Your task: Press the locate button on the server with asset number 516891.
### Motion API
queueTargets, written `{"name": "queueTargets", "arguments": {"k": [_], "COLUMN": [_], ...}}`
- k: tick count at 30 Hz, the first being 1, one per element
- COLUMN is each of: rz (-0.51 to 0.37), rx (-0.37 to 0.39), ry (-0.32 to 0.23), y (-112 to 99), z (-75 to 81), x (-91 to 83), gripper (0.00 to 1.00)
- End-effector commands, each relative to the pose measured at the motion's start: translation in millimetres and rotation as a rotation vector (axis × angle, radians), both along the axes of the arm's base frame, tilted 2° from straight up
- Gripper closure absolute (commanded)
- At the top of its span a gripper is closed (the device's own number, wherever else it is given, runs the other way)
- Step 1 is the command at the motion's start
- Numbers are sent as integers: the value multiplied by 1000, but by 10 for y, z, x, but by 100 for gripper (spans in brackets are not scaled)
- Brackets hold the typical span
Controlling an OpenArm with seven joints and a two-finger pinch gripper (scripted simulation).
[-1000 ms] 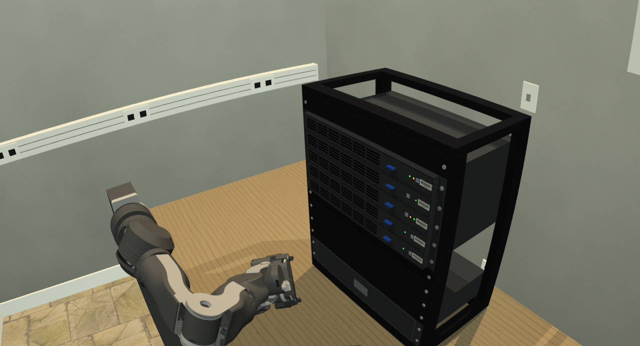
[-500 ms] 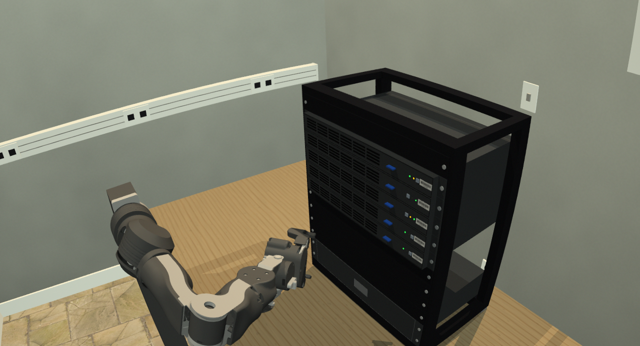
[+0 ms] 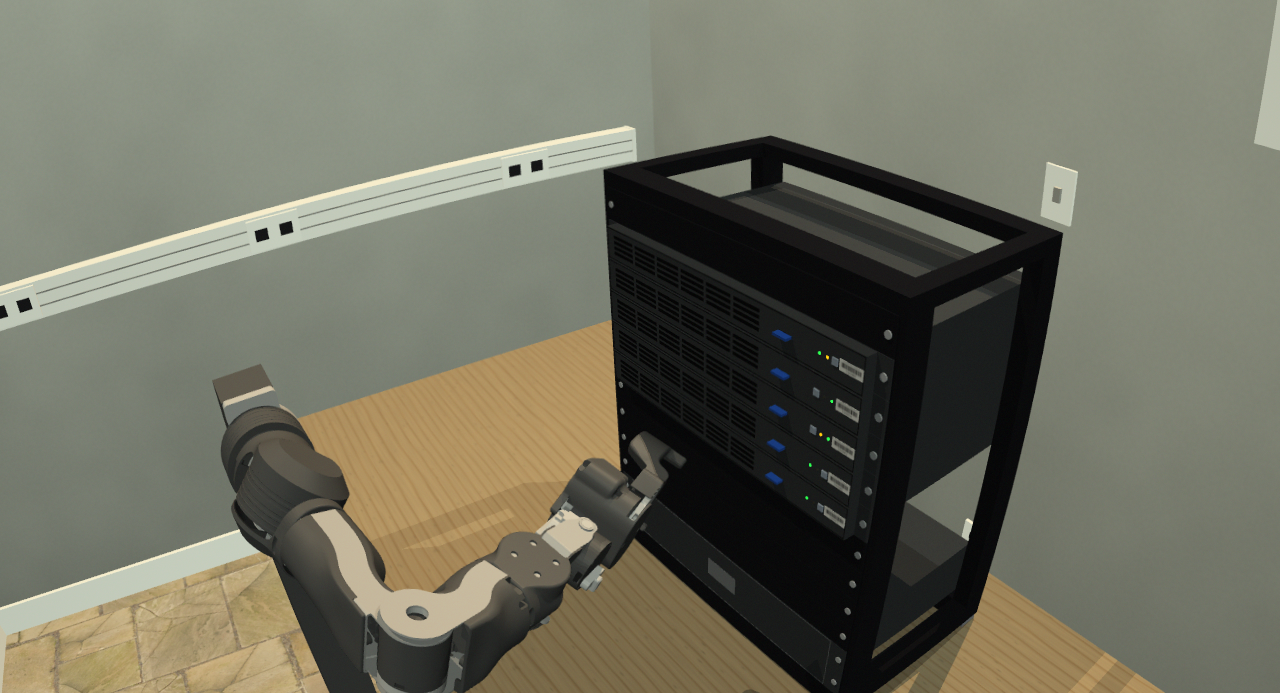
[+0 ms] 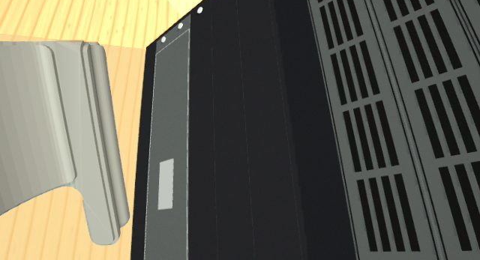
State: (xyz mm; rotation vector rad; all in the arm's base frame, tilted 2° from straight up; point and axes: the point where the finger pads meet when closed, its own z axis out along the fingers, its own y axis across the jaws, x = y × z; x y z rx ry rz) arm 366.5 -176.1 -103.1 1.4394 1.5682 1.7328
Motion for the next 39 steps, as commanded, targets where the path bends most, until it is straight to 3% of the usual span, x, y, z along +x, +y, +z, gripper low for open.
{"name": "queueTargets", "arguments": {"k": [1, 2, 17, 19, 33, 39], "rz": [-21, -21, -271, -271, -438, -473], "rx": [40, 40, 487, 487, 836, 916], "ry": [-4, -4, 47, 47, 97, 108], "y": [-26, -26, -635, -635, -1159, -1279], "z": [46, 46, 180, 180, 87, 44], "x": [19, 19, 113, 113, 23, -17], "gripper": [40, 40, 40, 40, 40, 40]}}
